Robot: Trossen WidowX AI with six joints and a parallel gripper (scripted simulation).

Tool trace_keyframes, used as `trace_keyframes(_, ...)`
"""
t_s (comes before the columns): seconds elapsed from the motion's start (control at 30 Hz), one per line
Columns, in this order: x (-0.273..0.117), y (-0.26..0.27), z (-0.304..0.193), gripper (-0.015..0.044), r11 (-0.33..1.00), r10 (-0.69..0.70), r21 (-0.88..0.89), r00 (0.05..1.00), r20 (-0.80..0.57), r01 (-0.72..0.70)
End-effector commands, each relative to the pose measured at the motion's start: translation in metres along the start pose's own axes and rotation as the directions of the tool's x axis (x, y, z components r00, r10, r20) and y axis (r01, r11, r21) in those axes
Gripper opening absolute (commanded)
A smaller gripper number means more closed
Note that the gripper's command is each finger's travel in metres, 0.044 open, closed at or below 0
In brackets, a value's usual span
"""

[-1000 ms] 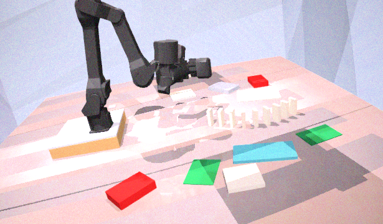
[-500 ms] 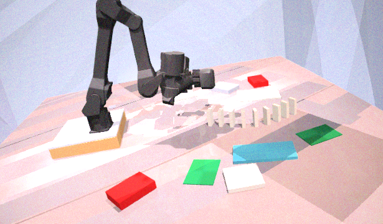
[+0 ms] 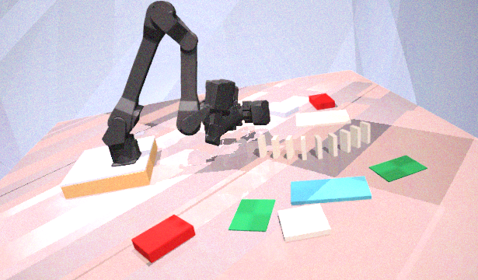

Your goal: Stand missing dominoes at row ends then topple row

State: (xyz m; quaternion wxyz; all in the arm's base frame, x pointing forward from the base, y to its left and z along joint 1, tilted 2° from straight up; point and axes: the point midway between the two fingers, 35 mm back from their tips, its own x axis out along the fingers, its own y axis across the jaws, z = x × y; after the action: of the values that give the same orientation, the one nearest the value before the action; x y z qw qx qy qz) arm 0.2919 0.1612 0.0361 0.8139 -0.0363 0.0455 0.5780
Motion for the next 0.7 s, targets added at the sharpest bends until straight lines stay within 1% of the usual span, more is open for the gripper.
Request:
trace_keyframes(0.0,0.002,0.001,-0.01,0.0107,1.0,-0.001,-0.006,1.0,-0.007,0.001)
trace_keyframes(0.2,0.003,0.004,-0.024,0.0107,1.0,0.002,-0.009,1.0,-0.015,-0.002)
trace_keyframes(0.57,0.003,0.005,-0.025,0.0107,1.0,0.002,-0.01,1.0,-0.015,-0.003)
trace_keyframes(0.67,0.003,0.005,-0.025,0.0186,1.0,0.002,-0.01,1.0,-0.015,-0.003)
